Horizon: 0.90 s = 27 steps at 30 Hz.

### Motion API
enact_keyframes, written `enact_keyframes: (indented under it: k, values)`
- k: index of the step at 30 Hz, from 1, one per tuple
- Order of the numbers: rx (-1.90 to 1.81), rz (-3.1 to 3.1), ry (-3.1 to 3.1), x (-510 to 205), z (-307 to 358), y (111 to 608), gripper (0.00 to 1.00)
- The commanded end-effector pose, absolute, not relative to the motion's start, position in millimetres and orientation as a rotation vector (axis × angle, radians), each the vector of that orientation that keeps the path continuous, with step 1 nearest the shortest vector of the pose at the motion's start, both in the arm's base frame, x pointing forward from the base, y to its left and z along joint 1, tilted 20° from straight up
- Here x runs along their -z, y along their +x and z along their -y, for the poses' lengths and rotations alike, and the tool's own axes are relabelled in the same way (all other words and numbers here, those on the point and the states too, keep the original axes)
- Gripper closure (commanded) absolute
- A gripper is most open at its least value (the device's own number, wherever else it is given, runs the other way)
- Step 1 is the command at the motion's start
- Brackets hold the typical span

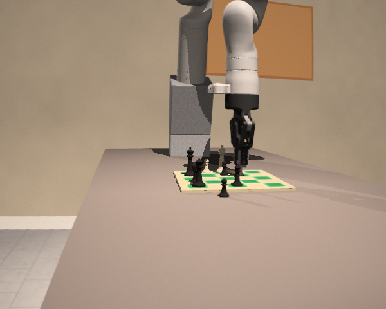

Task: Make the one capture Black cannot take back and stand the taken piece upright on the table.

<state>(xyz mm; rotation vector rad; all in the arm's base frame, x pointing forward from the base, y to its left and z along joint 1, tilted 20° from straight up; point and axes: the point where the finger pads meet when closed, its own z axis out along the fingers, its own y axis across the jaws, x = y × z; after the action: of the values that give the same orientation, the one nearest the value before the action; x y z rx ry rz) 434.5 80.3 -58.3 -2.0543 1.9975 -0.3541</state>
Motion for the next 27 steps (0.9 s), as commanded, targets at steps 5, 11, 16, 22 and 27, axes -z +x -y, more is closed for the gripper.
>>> enact_keyframes:
  k: [5,11,16,22,27]
  values:
    - [0.354,-2.002,-2.061,68.3,-78.3,435.3,0.63]
    - [0.354,-2.002,-2.061,68.9,-78.3,435.5,0.63]
    - [0.354,-2.002,-2.061,68.9,-78.3,435.5,0.63]
    - [0.354,-2.002,-2.061,68.9,-78.3,435.5,0.63]
    - [0.354,-2.002,-2.061,68.9,-78.3,435.5,0.63]
